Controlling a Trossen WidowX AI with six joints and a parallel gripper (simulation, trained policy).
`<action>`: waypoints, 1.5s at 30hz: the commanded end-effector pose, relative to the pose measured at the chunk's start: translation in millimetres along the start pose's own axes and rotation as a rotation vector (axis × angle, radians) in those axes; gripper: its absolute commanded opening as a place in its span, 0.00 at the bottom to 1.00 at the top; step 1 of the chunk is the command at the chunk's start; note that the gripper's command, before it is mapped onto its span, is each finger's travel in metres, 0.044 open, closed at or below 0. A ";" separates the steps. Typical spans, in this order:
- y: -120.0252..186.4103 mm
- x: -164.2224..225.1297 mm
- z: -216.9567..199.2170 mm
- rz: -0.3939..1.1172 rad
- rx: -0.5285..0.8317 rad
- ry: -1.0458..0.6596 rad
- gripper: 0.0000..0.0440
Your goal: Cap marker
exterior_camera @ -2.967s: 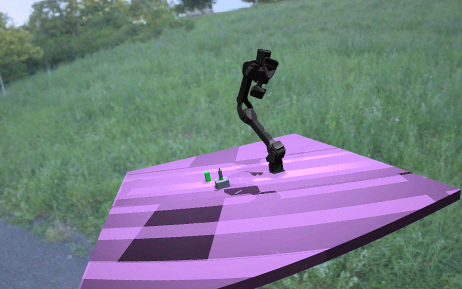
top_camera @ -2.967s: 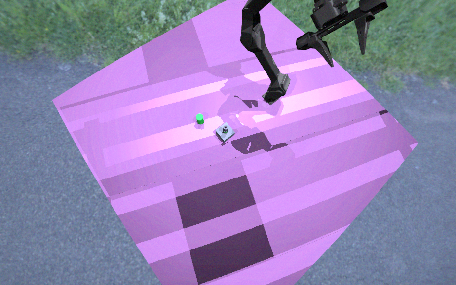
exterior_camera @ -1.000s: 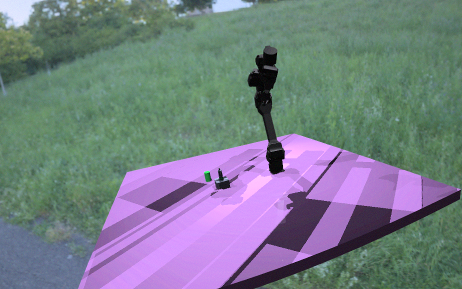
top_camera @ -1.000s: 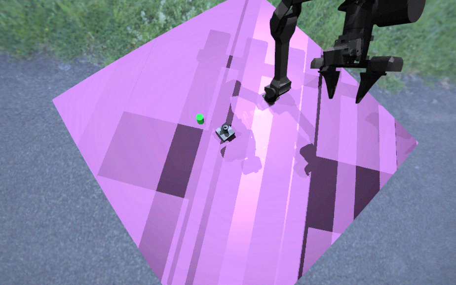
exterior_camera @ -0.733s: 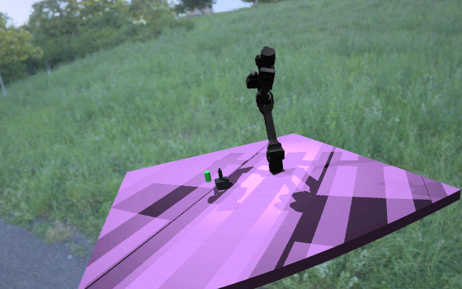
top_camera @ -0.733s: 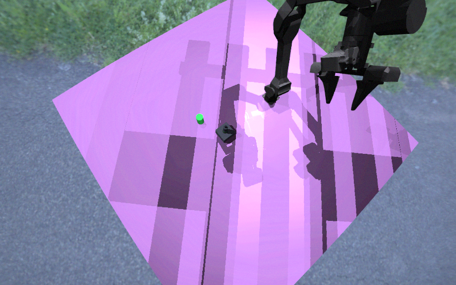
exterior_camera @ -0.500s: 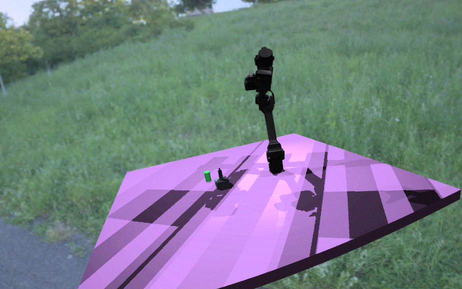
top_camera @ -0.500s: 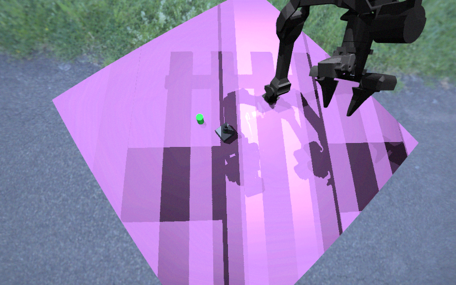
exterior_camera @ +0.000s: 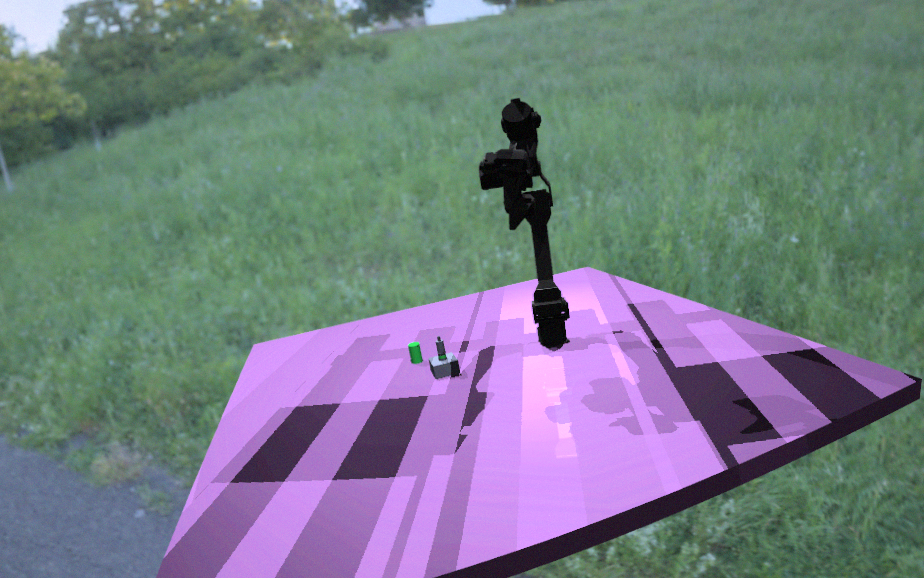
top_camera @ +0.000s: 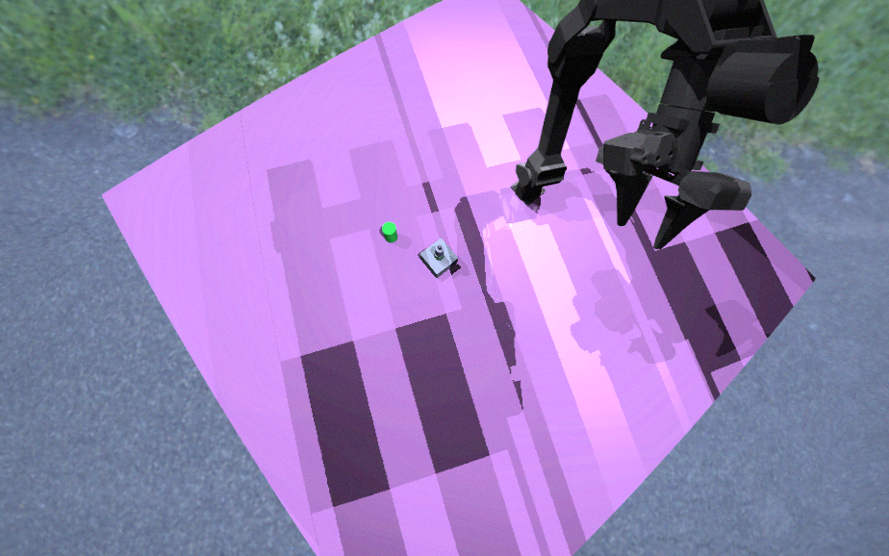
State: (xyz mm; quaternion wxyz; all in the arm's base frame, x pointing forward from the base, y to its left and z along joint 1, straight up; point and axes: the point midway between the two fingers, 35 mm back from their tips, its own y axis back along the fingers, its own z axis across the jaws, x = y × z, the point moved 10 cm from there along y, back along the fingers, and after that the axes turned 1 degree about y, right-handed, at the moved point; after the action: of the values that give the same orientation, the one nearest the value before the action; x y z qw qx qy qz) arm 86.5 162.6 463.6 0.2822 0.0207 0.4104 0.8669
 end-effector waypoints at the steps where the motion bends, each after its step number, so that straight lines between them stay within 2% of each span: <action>1: -4.6 -3.5 1.8 0.000 0.017 -0.028 0.75; 45: -69.0 -87.6 -1.7 -0.078 0.256 -0.362 0.75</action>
State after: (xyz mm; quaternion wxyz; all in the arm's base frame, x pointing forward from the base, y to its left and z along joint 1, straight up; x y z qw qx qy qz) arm 187.2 153.5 432.0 0.3789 0.1895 0.4563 0.7825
